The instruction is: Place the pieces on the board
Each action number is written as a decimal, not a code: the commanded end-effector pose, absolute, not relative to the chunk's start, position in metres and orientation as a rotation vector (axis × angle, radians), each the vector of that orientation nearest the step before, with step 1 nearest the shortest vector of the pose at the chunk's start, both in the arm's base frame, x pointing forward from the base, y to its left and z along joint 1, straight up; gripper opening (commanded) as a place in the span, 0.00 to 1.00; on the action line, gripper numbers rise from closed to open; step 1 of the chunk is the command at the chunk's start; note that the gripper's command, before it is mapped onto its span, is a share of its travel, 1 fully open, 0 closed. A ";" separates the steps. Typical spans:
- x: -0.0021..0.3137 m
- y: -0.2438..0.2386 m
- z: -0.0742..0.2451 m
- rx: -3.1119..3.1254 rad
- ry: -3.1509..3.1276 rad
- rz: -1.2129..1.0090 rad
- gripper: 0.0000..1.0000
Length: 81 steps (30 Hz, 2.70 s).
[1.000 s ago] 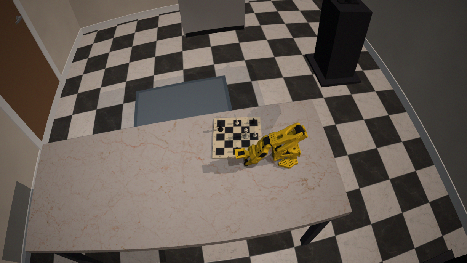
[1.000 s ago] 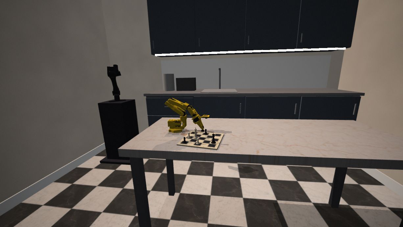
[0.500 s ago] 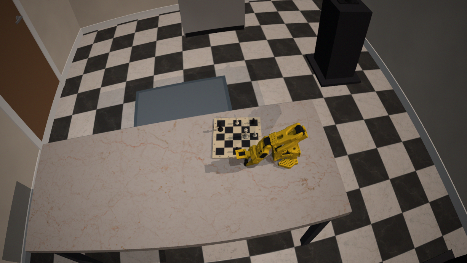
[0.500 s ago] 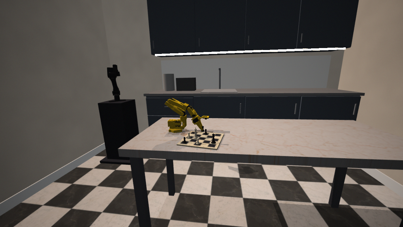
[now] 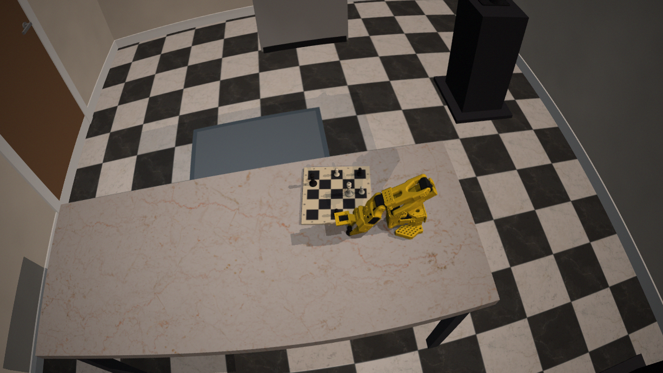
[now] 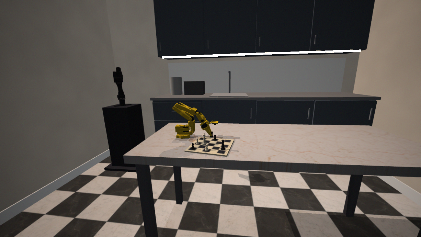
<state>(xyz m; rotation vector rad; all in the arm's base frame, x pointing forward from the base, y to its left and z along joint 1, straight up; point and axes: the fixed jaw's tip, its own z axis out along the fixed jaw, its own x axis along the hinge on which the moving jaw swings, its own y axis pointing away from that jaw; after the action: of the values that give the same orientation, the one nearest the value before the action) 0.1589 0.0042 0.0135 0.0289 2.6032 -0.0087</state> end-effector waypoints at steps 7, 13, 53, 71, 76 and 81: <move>0.161 0.005 0.018 0.035 2.601 -0.004 0.12; 0.161 0.005 0.018 0.035 2.601 -0.004 0.12; 0.161 0.001 0.017 0.051 2.601 -0.015 0.10; 0.161 0.001 0.017 0.051 2.601 -0.015 0.00; 0.161 0.001 0.017 0.051 2.601 -0.015 0.00; 0.161 0.001 0.017 0.051 2.601 -0.015 0.00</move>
<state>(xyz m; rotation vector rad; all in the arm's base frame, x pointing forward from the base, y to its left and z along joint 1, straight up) 0.1614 0.0020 0.0172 0.0455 2.5947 -0.0135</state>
